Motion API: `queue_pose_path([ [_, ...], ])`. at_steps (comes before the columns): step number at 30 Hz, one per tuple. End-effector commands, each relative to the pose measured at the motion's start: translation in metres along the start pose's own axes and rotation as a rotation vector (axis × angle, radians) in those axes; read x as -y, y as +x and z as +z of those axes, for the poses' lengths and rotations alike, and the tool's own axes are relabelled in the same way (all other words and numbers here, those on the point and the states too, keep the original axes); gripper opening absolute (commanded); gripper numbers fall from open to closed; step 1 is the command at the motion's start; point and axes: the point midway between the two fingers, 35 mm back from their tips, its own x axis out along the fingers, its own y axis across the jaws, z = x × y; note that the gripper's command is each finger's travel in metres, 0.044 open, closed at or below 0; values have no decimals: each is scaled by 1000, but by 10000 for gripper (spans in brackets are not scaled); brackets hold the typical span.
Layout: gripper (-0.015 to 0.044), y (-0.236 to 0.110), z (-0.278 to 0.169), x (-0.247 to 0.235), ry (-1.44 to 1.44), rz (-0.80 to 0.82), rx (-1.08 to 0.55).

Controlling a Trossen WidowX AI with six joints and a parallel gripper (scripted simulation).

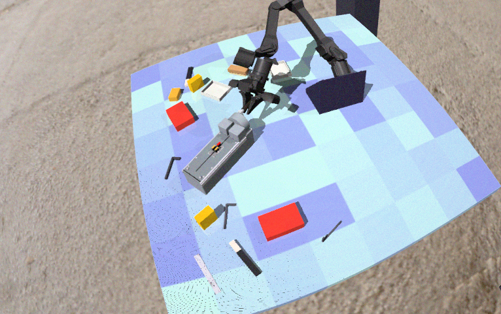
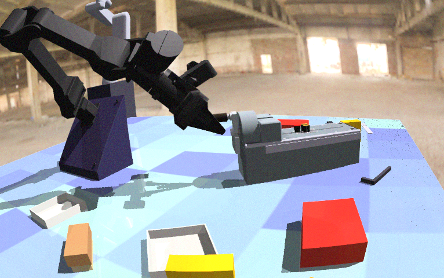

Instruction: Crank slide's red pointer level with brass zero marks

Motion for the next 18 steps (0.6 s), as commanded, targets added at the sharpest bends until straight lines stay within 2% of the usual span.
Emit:
queue_pose_path([
  [1, 0, 1, -1, 9, 12, -21, -3],
  [18, 0, 3, -3, 13, 12, -21, -3],
])
